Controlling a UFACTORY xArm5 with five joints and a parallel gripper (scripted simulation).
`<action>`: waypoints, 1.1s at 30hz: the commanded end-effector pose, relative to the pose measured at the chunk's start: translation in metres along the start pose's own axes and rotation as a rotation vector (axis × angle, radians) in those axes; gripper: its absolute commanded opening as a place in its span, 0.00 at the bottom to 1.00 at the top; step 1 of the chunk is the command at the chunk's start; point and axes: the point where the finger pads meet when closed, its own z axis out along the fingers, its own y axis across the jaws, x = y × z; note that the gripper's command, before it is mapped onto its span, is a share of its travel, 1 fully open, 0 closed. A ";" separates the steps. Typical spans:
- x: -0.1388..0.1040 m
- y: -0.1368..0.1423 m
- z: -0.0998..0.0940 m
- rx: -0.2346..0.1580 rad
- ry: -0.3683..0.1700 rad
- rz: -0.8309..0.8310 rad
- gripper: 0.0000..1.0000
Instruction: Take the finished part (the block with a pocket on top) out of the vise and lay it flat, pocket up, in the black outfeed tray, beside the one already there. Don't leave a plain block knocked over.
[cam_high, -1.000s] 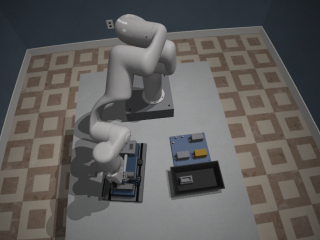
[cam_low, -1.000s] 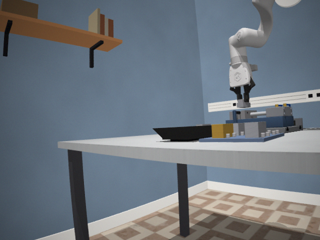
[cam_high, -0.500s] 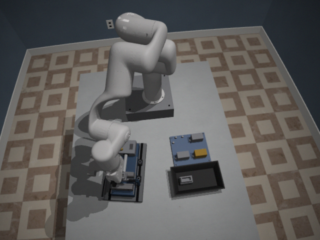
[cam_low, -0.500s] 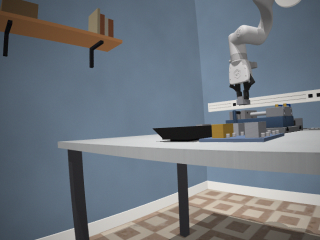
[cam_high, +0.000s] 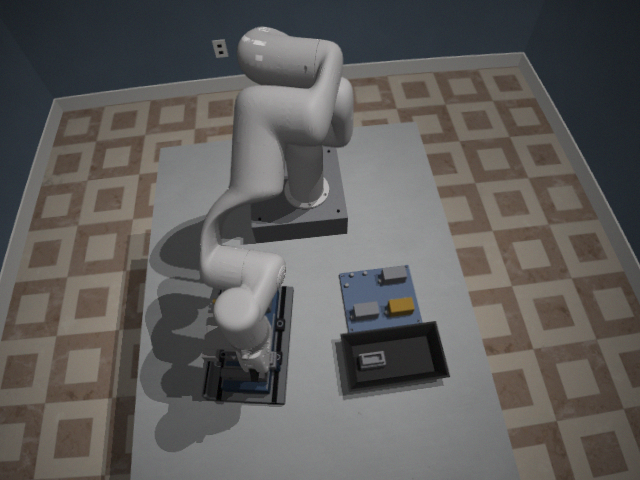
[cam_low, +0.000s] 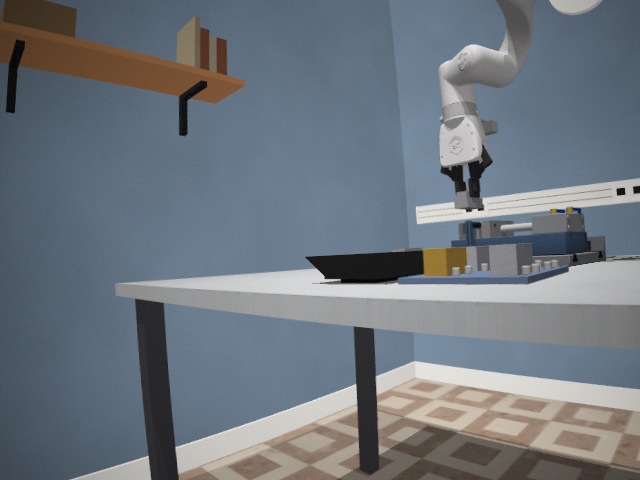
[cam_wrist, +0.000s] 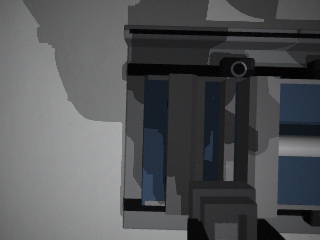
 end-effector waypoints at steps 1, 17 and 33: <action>-0.048 -0.010 -0.001 0.002 -0.001 -0.018 0.00; -0.241 0.017 -0.003 0.005 -0.009 -0.130 0.00; -0.349 0.048 -0.004 0.005 -0.010 -0.142 0.00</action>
